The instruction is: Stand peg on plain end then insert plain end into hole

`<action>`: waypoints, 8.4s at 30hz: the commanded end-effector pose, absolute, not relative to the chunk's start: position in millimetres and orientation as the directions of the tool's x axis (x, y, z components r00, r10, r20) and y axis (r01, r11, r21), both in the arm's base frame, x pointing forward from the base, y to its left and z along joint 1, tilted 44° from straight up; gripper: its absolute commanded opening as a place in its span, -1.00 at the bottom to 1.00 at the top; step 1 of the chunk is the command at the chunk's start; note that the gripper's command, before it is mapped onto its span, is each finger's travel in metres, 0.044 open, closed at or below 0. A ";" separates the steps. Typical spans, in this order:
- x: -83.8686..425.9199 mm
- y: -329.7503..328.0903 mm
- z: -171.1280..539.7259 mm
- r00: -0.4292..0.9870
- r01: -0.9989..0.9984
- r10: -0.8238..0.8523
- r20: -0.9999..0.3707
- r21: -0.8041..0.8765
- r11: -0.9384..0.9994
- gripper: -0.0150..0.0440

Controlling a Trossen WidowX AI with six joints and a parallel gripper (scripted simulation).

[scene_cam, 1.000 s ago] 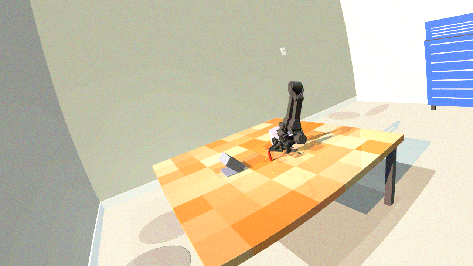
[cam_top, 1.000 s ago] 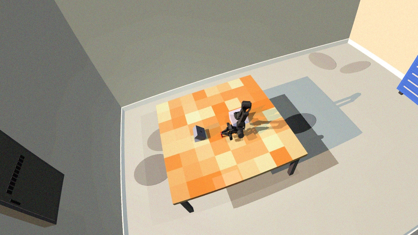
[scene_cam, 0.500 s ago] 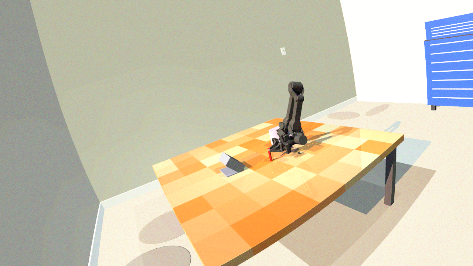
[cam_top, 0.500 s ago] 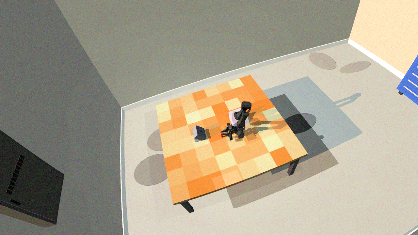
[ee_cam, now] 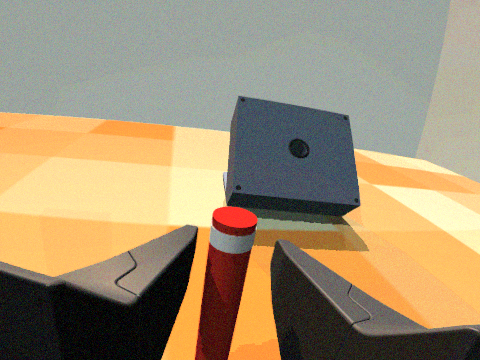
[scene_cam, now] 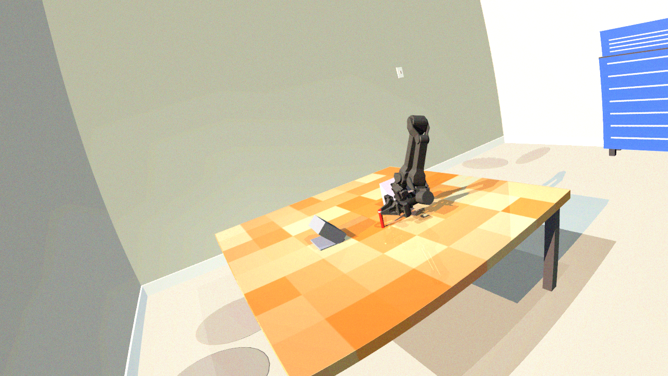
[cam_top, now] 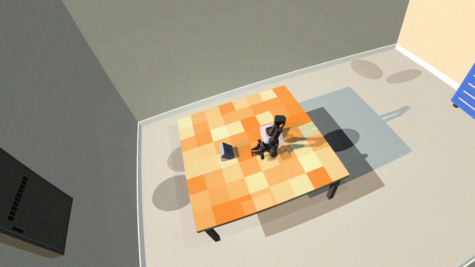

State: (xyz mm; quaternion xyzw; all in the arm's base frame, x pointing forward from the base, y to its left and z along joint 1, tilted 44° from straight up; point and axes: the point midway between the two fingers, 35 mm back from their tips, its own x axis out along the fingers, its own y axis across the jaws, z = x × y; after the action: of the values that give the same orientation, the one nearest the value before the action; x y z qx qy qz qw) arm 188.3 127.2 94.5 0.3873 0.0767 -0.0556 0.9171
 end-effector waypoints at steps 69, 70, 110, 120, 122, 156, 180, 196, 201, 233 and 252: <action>207.0 36.7 176.8 0.807 0.197 0.082 -0.585 0.398 0.896 1.00; 207.1 37.8 174.6 0.789 0.193 0.090 -0.608 0.384 0.903 1.00; 224.3 67.0 153.7 -0.039 0.128 0.688 -0.725 0.679 0.723 1.00; 224.2 72.5 147.8 -0.039 0.124 0.688 -0.725 0.680 0.723 1.00; 223.9 77.2 143.0 -0.038 0.120 0.688 -0.724 0.680 0.723 1.00; 223.4 112.2 106.0 -0.037 0.117 0.687 -0.725 0.680 0.724 1.00; 221.4 121.7 96.1 -0.039 0.115 0.687 -0.726 0.679 0.725 -0.07; 223.2 115.0 102.2 -0.039 0.115 0.685 -0.728 0.677 0.727 -0.49; 225.6 101.0 115.3 -0.038 0.116 0.682 -0.730 0.675 0.729 -0.49; 240.0 59.1 140.3 0.058 0.174 0.677 -0.734 0.675 0.717 -0.49; 254.0 48.0 127.0 0.184 0.245 0.654 -0.734 0.679 0.692 -0.49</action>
State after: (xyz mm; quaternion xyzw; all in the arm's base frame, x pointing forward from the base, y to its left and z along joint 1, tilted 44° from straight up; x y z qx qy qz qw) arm 252.1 50.0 127.6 0.3551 0.6290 0.1570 0.6734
